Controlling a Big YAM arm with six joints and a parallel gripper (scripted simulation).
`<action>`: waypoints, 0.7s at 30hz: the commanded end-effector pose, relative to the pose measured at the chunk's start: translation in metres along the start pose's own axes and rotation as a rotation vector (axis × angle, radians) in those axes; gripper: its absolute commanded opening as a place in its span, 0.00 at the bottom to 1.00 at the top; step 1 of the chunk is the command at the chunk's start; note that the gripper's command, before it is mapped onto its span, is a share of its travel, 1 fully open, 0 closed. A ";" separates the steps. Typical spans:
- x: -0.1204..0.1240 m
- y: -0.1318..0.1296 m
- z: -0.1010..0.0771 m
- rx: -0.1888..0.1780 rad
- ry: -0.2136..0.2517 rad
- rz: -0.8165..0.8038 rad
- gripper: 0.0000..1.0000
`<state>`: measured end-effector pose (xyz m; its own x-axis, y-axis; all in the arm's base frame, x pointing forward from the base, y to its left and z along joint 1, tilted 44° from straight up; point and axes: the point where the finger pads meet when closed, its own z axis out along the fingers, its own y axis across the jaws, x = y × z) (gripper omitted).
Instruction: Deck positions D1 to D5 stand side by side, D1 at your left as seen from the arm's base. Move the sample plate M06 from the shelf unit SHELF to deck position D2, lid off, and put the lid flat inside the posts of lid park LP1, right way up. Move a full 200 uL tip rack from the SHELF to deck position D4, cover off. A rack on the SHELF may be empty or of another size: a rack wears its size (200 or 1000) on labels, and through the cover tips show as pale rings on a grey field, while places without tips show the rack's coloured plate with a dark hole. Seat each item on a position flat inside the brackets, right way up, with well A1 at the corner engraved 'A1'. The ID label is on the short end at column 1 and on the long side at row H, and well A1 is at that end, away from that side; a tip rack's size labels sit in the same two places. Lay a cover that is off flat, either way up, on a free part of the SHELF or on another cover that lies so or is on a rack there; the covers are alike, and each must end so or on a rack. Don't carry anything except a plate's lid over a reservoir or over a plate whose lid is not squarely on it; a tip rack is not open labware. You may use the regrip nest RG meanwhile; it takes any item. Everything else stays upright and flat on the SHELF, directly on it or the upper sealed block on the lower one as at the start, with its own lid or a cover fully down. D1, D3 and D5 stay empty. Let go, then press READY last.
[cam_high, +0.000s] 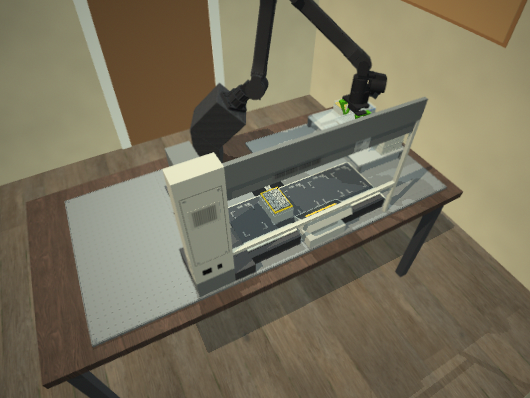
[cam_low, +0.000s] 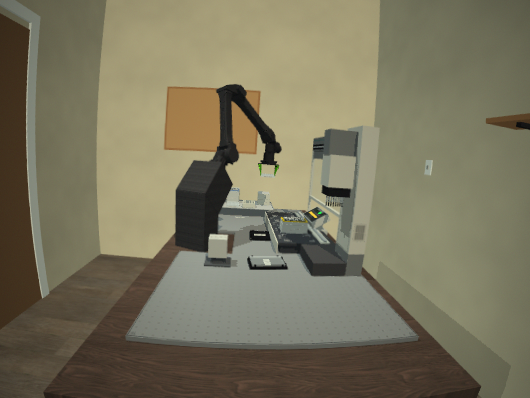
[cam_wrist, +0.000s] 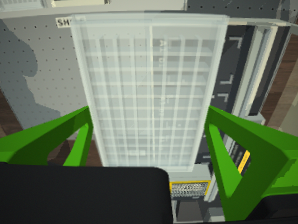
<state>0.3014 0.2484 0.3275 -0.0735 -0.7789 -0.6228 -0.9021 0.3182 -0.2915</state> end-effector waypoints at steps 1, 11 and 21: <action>-0.001 -0.007 -0.016 0.041 -0.041 -0.022 0.00; 0.019 -0.008 -0.015 0.041 -0.039 -0.023 0.00; 0.015 0.015 -0.013 0.029 -0.044 -0.017 0.00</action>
<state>0.2898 0.2314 0.3066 -0.0616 -0.7857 -0.6156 -0.9028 0.3068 -0.3013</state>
